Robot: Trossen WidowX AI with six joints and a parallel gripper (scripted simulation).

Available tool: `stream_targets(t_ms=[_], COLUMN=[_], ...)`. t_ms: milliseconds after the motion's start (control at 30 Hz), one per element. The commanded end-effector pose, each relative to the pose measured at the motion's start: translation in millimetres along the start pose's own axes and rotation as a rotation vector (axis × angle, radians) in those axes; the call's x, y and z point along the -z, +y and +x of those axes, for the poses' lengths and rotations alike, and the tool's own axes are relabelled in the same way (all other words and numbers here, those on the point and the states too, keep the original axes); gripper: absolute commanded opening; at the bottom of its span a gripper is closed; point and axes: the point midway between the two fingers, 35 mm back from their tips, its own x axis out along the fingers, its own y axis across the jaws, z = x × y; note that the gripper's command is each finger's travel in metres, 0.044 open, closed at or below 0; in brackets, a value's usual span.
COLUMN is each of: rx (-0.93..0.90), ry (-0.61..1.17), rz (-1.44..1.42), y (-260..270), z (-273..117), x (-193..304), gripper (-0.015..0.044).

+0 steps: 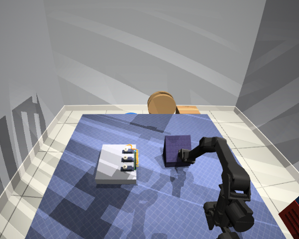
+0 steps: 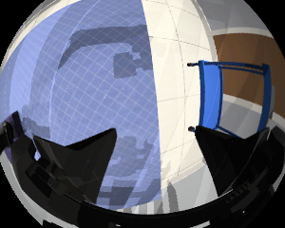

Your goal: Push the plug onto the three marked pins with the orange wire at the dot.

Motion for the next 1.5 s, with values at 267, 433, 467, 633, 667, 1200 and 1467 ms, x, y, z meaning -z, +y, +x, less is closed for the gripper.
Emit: stream_targets(t_ms=[267,433,467,633,667,1200,1467], rx=[0.016,0.039,0.044,0.073,0.079,0.196,0.267], ry=[0.041,0.093,0.104,0.158,0.169,0.339,0.416], rz=[0.058,0.128,0.144,0.222,0.237,0.481,0.598], y=[-0.2,0.3,0.5,1.9,2.3,14.0,23.3], z=[3.5,7.0,7.7,10.6,11.1,12.1,8.4], x=[11.8,27.6,30.9,48.3,51.7,109.8,138.4], gripper=[0.0164,0.0115,0.0115,0.0115,0.0115,0.0115,0.0115])
